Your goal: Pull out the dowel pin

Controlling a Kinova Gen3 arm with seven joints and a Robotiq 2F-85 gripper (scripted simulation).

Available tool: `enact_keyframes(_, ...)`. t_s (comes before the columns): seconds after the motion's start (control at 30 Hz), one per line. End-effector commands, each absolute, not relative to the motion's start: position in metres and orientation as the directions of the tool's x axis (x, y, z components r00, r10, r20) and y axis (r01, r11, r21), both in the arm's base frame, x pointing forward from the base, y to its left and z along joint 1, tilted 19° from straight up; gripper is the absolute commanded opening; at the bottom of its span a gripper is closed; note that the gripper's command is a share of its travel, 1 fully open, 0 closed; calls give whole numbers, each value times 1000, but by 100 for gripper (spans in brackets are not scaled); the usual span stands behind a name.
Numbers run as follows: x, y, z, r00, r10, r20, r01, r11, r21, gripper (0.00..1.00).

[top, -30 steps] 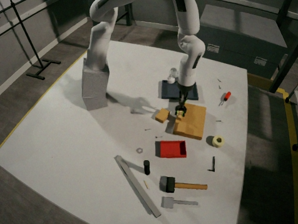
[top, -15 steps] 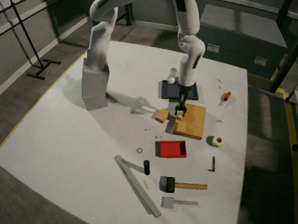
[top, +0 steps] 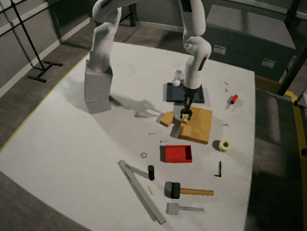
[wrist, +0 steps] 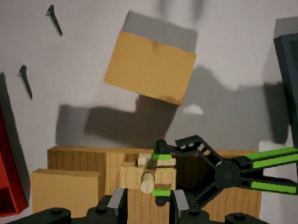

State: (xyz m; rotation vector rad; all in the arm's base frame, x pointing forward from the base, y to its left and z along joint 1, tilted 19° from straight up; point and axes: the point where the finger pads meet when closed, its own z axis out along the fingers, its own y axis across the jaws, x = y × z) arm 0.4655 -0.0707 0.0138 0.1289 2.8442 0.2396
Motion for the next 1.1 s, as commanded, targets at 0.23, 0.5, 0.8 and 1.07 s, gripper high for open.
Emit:
enact_keyframes(0.23,467,-71,12,-956,112,-273,65,982,175,34)
enact_keyframes(0.5,468,-70,8,-956,112,-273,65,982,175,34)
enact_keyframes(0.8,471,-69,0,-956,112,-273,65,982,175,34)
enact_keyframes(1.07,473,-68,-7,-956,111,-273,65,982,175,34)
